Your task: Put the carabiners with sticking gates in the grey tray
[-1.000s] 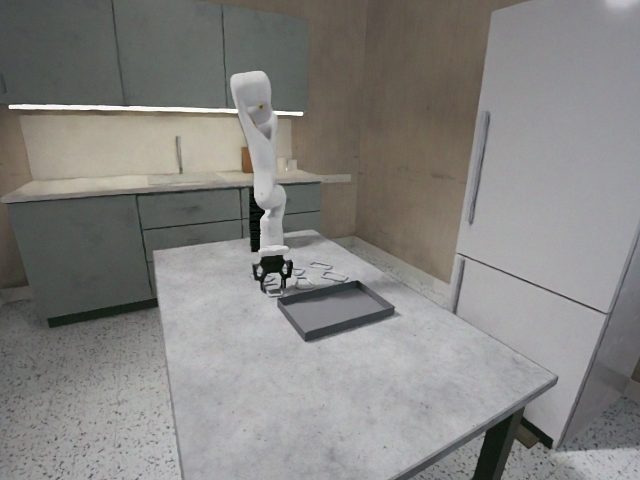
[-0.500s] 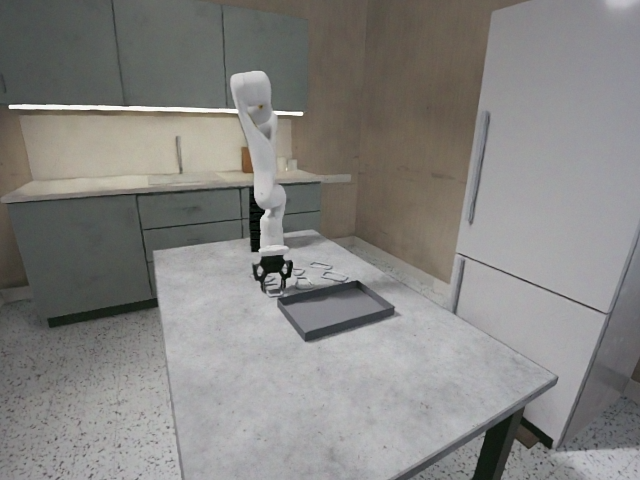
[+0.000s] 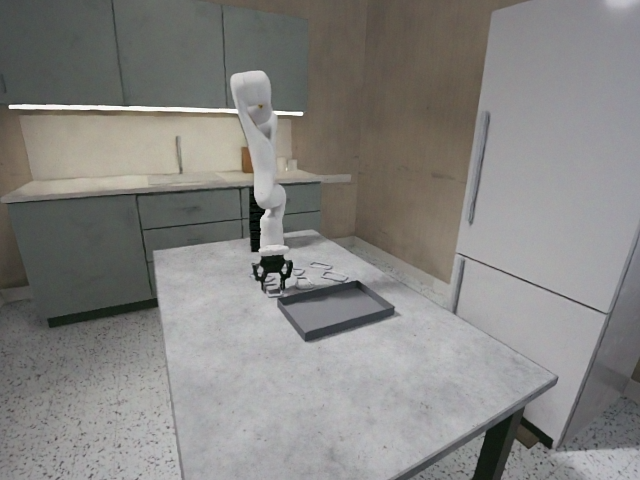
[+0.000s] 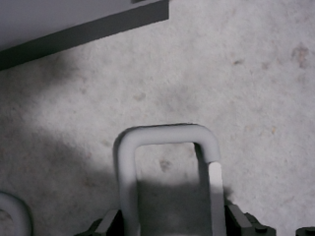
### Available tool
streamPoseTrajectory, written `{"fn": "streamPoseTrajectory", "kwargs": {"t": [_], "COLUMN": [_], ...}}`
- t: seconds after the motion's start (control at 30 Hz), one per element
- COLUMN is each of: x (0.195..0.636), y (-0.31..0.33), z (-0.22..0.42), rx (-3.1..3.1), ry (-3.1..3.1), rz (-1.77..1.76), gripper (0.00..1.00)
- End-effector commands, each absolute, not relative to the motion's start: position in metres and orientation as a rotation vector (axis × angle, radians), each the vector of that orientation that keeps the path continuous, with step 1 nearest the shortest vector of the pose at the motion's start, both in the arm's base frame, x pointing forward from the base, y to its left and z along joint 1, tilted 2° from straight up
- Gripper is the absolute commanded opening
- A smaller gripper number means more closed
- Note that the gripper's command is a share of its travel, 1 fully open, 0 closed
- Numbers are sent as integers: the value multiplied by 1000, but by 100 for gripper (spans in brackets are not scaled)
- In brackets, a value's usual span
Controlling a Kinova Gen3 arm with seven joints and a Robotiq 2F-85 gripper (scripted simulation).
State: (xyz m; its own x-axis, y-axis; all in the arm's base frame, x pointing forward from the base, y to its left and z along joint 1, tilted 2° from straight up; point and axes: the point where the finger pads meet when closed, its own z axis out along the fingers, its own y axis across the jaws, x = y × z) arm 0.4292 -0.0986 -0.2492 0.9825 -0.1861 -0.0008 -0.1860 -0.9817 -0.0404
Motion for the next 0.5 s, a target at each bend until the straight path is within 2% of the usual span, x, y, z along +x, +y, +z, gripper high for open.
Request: {"fn": "streamPoseTrajectory", "kwargs": {"t": [0.0, 0.47], "x": [429, 430], "y": [-99, -99], "z": [-249, -249], "rx": [-3088, -3088], "ry": [290, 290], "rz": [-4, -7], "gripper": [63, 61]}}
